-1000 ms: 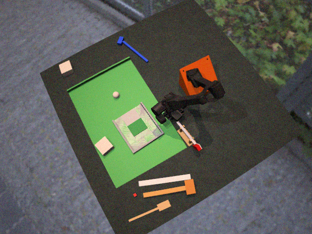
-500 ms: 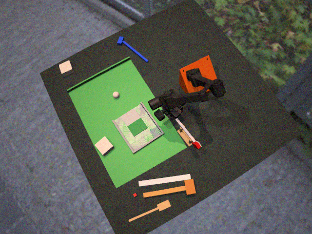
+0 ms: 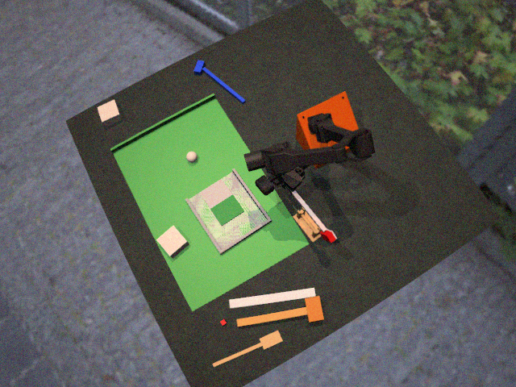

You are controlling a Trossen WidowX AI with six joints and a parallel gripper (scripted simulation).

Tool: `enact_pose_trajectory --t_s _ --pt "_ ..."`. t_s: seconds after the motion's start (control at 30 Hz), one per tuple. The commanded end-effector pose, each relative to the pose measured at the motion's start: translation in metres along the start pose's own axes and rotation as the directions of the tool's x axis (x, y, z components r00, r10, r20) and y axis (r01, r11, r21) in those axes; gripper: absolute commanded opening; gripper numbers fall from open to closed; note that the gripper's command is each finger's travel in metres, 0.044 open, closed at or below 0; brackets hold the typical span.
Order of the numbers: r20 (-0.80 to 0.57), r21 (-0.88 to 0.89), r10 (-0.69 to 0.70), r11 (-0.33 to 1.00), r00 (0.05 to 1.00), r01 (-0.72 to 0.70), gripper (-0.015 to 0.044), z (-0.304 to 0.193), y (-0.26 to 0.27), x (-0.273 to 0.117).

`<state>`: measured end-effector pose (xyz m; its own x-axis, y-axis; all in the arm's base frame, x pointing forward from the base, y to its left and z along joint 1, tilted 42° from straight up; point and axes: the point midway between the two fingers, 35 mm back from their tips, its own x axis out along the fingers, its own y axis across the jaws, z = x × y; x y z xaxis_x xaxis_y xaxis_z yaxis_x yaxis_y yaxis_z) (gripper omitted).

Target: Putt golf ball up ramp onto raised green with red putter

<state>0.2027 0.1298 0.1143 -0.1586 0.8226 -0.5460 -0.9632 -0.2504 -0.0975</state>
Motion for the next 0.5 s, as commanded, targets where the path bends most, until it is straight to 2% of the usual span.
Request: enact_pose_trajectory --t_s 0.0,0.47 --pt "-0.013 0.031 0.002 1.0 1.0 -0.001 0.0 -0.006 -0.003 -0.001" --pt "-0.122 0.3 -0.016 0.952 0.992 0.052 0.0 -0.068 -0.035 -0.028"
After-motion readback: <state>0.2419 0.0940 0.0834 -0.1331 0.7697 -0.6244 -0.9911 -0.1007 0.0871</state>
